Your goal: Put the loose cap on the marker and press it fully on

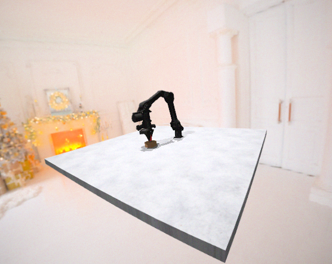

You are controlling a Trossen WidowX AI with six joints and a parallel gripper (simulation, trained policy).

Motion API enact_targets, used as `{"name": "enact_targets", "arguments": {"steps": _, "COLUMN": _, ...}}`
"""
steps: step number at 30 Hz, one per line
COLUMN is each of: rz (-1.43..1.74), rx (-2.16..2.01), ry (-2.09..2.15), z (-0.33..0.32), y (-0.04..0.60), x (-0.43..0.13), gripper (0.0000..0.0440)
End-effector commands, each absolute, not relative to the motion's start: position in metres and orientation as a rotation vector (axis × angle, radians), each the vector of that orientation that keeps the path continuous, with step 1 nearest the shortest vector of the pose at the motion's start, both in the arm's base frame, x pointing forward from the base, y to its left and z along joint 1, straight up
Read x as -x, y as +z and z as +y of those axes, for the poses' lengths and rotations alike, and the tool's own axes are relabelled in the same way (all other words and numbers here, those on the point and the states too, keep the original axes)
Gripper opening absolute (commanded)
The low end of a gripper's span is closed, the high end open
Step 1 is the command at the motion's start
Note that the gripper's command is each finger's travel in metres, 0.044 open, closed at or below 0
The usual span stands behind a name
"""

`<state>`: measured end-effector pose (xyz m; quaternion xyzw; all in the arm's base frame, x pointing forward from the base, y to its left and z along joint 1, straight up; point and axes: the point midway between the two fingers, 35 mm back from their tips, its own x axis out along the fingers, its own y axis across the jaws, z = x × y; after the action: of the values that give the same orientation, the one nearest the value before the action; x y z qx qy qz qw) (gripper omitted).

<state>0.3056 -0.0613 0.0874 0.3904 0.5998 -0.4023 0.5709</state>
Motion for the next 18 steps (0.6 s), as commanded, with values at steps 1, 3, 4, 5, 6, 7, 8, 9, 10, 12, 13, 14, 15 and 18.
{"name": "enact_targets", "arguments": {"steps": 1, "rz": 1.415, "rx": -0.887, "ry": -0.997, "z": -0.074, "y": 0.076, "x": -0.298, "gripper": 0.0136}}
{"name": "enact_targets", "arguments": {"steps": 3, "rz": 1.415, "rx": -0.886, "ry": -0.996, "z": -0.074, "y": 0.076, "x": -0.298, "gripper": 0.0140}}
{"name": "enact_targets", "arguments": {"steps": 4, "rz": 1.416, "rx": -0.885, "ry": -0.996, "z": -0.075, "y": 0.076, "x": -0.298, "gripper": 0.0141}}
{"name": "enact_targets", "arguments": {"steps": 5, "rz": 1.416, "rx": -0.884, "ry": -0.995, "z": -0.075, "y": 0.076, "x": -0.298, "gripper": 0.0143}}
{"name": "enact_targets", "arguments": {"steps": 6, "rz": 1.416, "rx": -0.883, "ry": -0.993, "z": -0.075, "y": 0.076, "x": -0.298, "gripper": 0.0145}}
{"name": "enact_targets", "arguments": {"steps": 7, "rz": 1.417, "rx": -0.880, "ry": -0.990, "z": -0.075, "y": 0.076, "x": -0.298, "gripper": 0.0147}}
{"name": "enact_targets", "arguments": {"steps": 8, "rz": 1.419, "rx": -0.878, "ry": -0.986, "z": -0.075, "y": 0.077, "x": -0.298, "gripper": 0.0148}}
{"name": "enact_targets", "arguments": {"steps": 9, "rz": 1.421, "rx": -0.876, "ry": -0.983, "z": -0.075, "y": 0.077, "x": -0.297, "gripper": 0.0150}}
{"name": "enact_targets", "arguments": {"steps": 10, "rz": 1.427, "rx": -0.876, "ry": -0.984, "z": -0.074, "y": 0.076, "x": -0.295, "gripper": 0.0161}}
{"name": "enact_targets", "arguments": {"steps": 12, "rz": 1.437, "rx": -0.877, "ry": -0.981, "z": -0.072, "y": 0.077, "x": -0.292, "gripper": 0.0184}}
{"name": "enact_targets", "arguments": {"steps": 13, "rz": 1.442, "rx": -0.877, "ry": -0.980, "z": -0.071, "y": 0.077, "x": -0.291, "gripper": 0.0197}}
{"name": "enact_targets", "arguments": {"steps": 14, "rz": 1.445, "rx": -0.876, "ry": -0.978, "z": -0.071, "y": 0.078, "x": -0.290, "gripper": 0.0213}}
{"name": "enact_targets", "arguments": {"steps": 15, "rz": 1.447, "rx": -0.877, "ry": -0.976, "z": -0.070, "y": 0.078, "x": -0.289, "gripper": 0.0231}}
{"name": "enact_targets", "arguments": {"steps": 18, "rz": 1.445, "rx": -0.879, "ry": -0.970, "z": -0.069, "y": 0.079, "x": -0.288, "gripper": 0.0304}}
